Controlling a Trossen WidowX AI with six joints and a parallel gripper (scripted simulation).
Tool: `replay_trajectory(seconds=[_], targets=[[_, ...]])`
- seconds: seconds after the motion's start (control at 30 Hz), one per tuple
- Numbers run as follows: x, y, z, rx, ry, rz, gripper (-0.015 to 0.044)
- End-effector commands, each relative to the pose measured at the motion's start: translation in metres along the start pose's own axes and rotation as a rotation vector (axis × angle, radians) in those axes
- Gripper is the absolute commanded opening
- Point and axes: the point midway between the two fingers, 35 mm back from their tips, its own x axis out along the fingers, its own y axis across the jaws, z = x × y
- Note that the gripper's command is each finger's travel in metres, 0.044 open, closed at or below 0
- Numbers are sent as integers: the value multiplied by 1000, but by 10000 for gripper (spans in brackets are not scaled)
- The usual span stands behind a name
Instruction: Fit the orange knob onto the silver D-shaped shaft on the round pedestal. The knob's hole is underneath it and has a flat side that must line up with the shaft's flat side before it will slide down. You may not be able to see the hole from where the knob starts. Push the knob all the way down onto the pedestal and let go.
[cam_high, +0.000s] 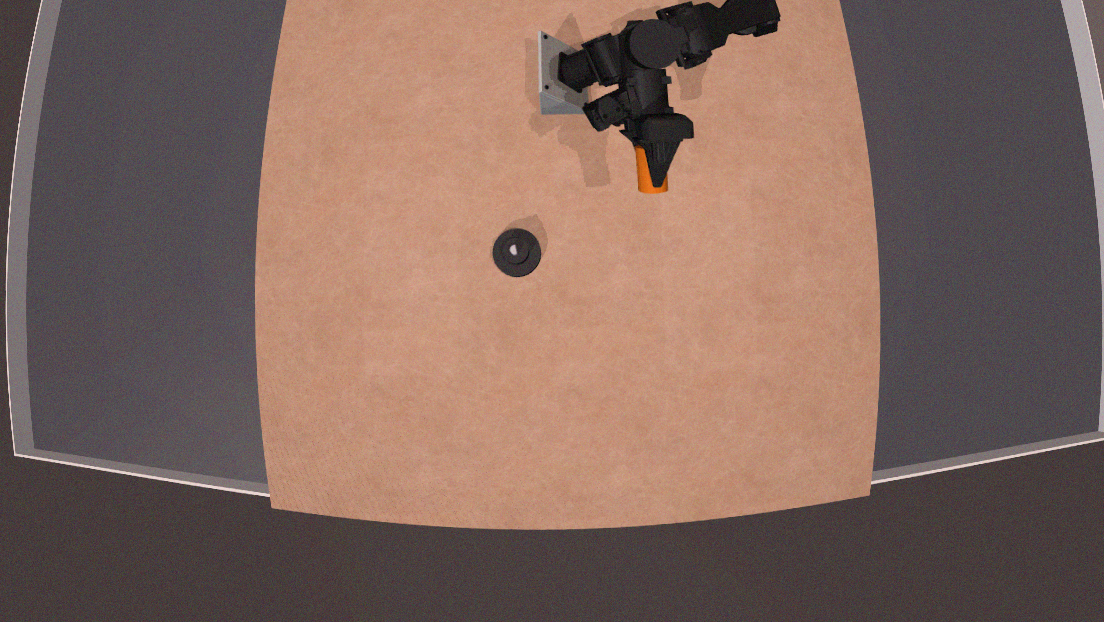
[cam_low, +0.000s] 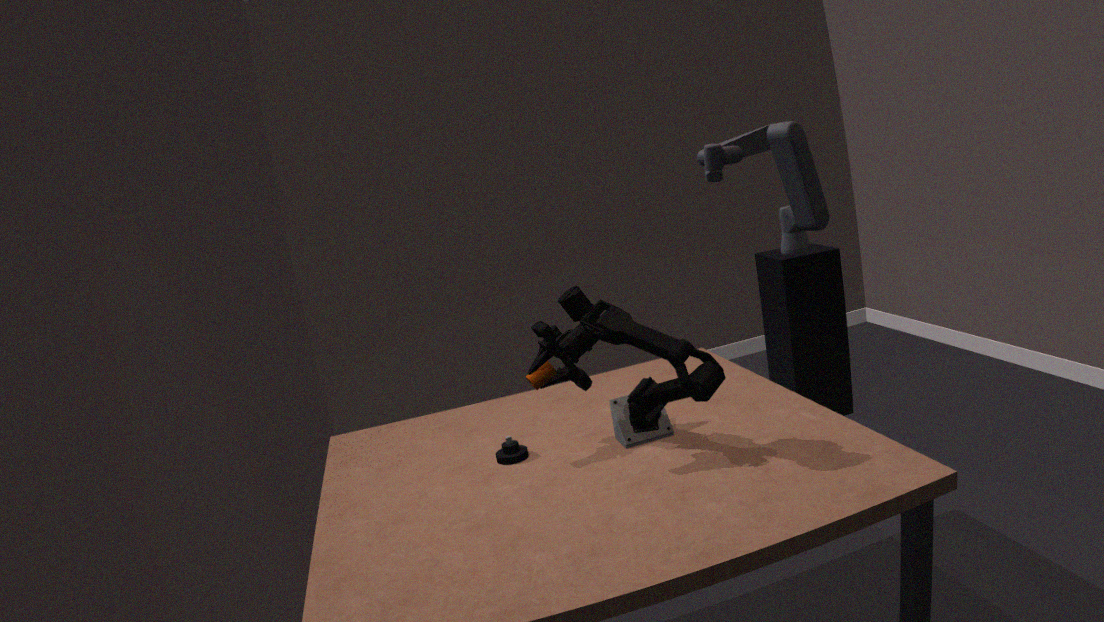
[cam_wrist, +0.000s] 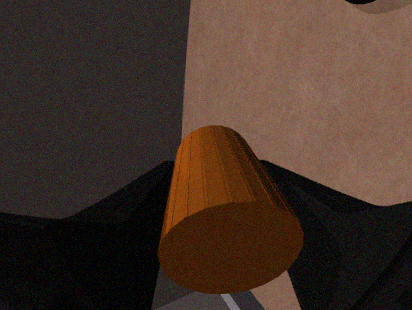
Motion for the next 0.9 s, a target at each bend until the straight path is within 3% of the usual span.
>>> replay_trajectory(seconds=[0.0,0.37,0.87], targets=[[0,1,0,-8,-2,1,0],[7,-8,-1,-10,-1,-54,0],[28,-27,-2,-9,-10,-373,0]])
